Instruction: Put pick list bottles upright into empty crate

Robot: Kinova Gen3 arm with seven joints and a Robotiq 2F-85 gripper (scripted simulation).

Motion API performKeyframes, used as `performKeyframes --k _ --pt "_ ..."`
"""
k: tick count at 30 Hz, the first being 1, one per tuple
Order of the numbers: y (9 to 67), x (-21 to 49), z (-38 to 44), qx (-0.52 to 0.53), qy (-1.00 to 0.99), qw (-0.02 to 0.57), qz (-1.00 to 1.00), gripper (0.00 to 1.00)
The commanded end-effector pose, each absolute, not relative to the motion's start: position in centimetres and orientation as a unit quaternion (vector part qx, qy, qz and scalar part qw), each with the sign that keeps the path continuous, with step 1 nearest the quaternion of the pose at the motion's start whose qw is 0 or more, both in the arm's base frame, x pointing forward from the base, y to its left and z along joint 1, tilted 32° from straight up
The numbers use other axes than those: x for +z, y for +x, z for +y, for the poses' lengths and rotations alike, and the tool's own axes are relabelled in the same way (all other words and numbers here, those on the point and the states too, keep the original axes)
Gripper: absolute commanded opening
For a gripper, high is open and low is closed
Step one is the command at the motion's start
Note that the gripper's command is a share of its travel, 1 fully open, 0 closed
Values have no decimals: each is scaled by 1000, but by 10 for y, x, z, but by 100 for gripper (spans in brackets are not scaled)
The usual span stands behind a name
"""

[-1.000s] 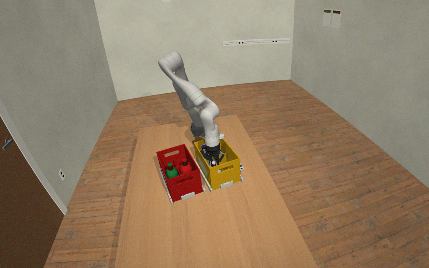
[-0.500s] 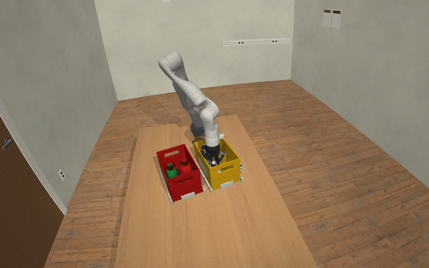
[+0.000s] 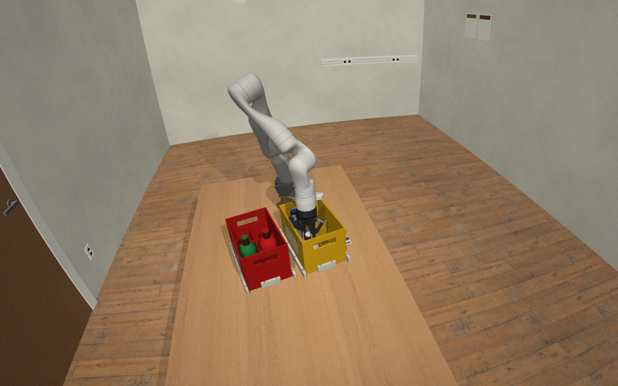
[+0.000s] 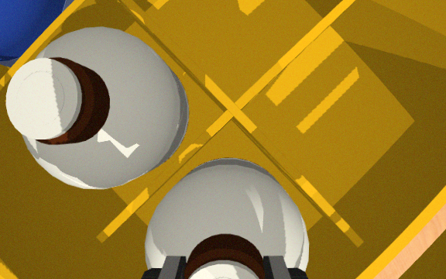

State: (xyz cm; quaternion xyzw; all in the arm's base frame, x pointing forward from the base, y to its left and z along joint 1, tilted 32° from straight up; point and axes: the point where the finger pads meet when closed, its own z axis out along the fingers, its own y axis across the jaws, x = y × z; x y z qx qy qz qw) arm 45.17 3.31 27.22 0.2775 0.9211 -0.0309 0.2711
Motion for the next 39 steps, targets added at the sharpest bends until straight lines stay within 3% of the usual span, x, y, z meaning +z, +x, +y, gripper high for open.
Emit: performKeyframes --k 1,3,4,39 --pt "452 273 33 -30 277 272 921 10" --pt "452 273 33 -30 277 272 921 10" --pt "454 270 33 -30 277 272 921 67" --pt "454 270 33 -30 277 272 921 67"
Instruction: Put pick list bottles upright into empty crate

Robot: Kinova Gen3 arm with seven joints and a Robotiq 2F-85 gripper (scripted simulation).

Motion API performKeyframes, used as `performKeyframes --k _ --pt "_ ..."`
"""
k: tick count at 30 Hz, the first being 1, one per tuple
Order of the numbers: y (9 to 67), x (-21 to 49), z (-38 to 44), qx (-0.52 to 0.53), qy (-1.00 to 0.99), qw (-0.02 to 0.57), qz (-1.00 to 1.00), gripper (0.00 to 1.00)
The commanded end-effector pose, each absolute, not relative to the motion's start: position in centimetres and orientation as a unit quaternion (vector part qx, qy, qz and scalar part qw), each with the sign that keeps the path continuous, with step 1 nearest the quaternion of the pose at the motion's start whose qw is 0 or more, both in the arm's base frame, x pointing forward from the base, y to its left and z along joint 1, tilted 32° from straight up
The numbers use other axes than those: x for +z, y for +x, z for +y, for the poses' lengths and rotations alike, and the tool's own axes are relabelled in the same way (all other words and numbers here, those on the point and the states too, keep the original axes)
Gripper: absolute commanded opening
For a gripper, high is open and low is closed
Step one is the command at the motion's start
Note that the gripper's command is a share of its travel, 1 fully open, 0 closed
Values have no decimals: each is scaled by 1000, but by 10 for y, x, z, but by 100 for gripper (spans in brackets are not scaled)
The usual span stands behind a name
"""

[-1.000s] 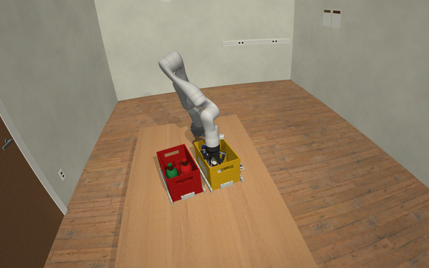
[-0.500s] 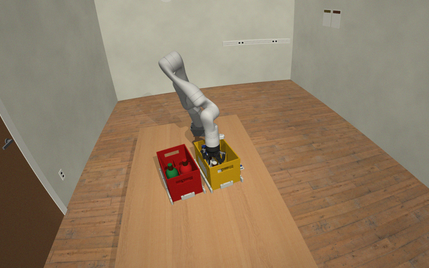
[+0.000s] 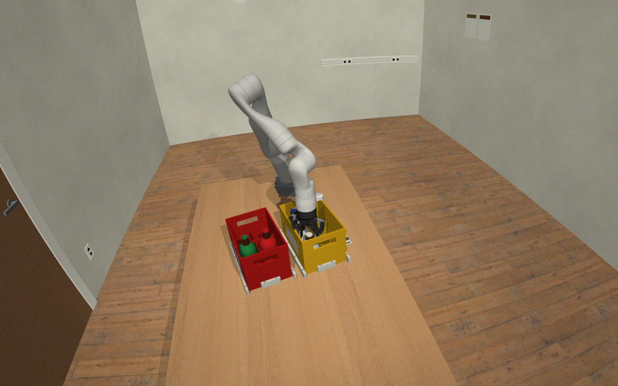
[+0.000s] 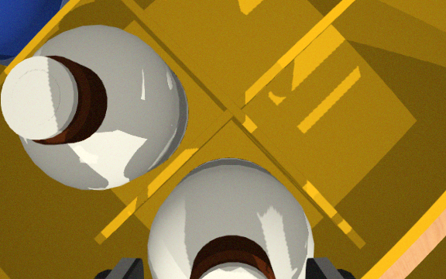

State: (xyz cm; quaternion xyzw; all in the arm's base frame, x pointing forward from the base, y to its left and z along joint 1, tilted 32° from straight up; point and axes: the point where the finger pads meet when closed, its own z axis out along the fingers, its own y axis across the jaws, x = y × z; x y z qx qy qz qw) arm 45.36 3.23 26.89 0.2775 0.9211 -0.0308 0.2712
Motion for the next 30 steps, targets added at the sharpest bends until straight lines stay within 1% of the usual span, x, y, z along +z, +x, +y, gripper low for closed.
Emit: performKeyframes --k 1,30 --pt "454 270 33 -30 277 272 921 67" --pt "450 276 34 -30 277 272 921 67"
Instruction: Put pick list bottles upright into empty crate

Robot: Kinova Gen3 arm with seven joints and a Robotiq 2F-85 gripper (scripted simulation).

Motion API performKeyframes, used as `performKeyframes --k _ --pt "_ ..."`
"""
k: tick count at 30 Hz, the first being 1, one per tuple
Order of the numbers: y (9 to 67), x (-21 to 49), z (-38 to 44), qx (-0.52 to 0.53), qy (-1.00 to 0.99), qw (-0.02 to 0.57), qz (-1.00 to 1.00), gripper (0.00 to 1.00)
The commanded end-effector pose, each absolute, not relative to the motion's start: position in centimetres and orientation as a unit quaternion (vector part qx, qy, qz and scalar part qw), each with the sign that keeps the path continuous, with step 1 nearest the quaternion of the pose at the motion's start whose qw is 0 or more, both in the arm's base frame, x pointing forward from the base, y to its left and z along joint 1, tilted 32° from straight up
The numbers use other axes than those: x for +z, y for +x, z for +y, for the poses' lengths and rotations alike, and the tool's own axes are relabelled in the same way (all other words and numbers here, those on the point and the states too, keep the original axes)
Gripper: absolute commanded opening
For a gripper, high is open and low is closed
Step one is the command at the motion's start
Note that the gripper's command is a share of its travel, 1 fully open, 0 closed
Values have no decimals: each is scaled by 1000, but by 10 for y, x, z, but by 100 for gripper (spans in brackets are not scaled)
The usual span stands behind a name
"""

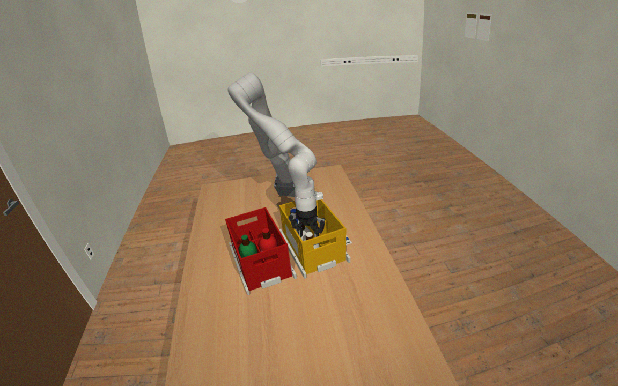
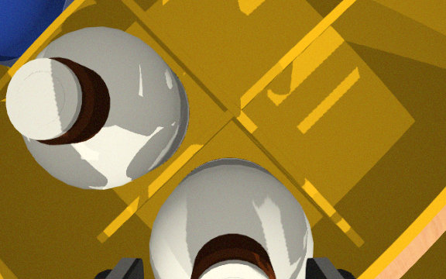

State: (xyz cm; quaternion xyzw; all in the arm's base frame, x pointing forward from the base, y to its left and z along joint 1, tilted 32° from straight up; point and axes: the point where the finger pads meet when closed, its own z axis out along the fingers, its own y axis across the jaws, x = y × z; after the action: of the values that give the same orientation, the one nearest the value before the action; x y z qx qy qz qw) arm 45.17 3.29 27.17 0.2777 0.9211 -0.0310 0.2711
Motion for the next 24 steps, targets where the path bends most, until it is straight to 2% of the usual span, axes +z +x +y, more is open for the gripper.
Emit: performKeyframes --k 1,24 --pt "450 276 34 -30 277 272 921 67" --pt "424 322 45 -30 277 272 921 67"
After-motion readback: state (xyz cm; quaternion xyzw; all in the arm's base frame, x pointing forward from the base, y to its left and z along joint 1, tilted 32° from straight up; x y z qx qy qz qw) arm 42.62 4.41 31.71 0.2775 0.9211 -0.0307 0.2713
